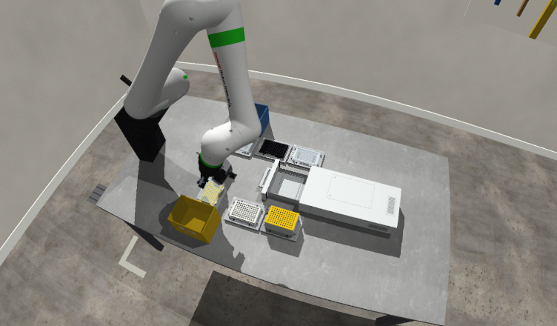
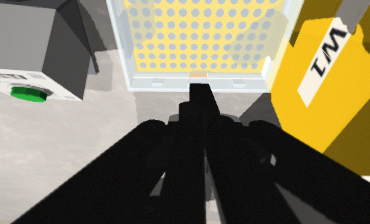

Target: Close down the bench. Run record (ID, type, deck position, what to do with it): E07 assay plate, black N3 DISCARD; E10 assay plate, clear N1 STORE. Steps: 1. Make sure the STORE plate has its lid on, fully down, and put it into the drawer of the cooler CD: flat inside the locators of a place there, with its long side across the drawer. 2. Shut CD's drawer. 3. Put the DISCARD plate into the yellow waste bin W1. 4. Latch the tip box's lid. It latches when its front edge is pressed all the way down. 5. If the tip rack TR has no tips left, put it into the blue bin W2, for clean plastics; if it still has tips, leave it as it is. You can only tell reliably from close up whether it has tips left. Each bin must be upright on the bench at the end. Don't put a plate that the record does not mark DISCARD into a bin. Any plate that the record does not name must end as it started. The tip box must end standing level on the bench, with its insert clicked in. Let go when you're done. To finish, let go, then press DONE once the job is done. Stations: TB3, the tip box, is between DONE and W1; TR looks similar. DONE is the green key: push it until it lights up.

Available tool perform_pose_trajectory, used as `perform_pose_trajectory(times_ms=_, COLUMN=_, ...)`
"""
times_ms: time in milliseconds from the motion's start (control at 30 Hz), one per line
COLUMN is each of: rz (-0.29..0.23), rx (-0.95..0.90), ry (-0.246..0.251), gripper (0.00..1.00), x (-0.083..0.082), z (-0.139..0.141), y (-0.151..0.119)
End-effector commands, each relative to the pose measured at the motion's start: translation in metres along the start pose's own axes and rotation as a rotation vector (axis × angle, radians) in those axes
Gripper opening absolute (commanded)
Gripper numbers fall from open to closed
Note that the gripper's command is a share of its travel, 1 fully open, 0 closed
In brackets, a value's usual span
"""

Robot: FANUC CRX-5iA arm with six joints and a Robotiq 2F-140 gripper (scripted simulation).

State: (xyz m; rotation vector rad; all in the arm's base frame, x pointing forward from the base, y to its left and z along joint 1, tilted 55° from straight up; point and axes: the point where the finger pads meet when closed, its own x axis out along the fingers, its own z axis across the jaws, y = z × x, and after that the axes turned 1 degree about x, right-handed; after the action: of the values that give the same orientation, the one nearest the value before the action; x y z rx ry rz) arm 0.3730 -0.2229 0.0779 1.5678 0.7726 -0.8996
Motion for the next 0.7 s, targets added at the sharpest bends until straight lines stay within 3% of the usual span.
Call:
perform_pose_trajectory(times_ms=0, rz=0.001, rx=0.000, ry=-0.001, gripper=0.10, x=0.0001, z=0.0003, y=0.0004)
perform_pose_trajectory(times_ms=667, rz=0.001, rx=0.000, ry=-0.001, gripper=0.10, x=0.0030, z=0.0003, y=0.0017)
